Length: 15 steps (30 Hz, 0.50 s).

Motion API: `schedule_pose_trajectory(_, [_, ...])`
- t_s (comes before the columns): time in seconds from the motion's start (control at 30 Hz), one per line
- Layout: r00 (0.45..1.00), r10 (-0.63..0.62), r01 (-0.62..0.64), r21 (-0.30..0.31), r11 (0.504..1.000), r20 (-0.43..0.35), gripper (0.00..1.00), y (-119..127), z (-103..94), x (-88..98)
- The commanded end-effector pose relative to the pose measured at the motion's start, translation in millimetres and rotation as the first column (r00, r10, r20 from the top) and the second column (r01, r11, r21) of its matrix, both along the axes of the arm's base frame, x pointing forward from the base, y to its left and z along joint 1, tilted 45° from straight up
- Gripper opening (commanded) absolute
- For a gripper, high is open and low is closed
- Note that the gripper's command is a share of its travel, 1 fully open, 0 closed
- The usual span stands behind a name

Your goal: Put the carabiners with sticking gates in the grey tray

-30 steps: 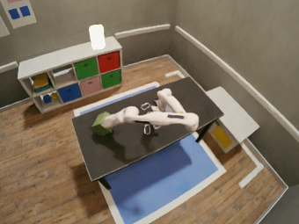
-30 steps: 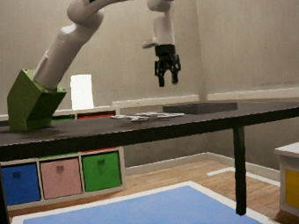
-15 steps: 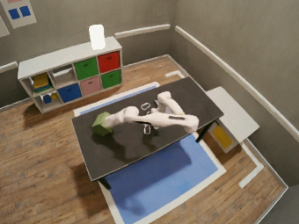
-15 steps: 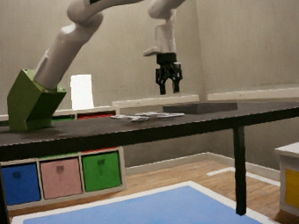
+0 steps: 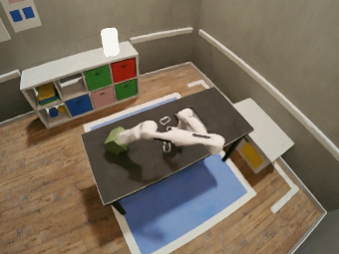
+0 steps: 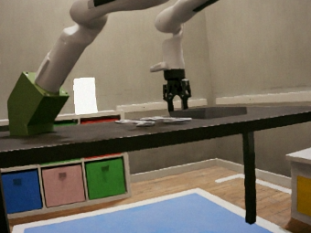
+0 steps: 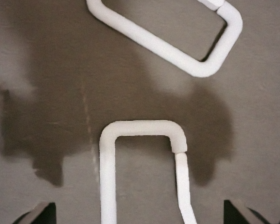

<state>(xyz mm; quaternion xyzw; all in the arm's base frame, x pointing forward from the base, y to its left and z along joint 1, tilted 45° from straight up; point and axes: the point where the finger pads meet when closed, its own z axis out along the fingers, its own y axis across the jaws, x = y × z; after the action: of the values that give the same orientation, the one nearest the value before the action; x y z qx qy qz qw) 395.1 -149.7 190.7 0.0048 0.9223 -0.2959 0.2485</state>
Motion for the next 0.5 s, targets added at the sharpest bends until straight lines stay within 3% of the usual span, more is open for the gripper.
schedule_pose_trajectory(0.0, [1.000, 0.008, -0.008, 0.014, 1.000, 0.000, 1.00, 4.9, -5.0, 2.8])
schedule_pose_trajectory(0.17, [1.000, 0.008, -0.008, 0.014, 1.000, 0.000, 1.00, 4.9, -5.0, 2.8])
schedule_pose_trajectory(0.2, [1.000, 0.006, -0.006, 0.012, 1.000, -0.001, 1.00, -8.6, -21.3, 13.2])
schedule_pose_trajectory(0.47, [1.000, 0.006, -0.006, 0.012, 1.000, -0.001, 1.00, -8.6, -21.3, 13.2])
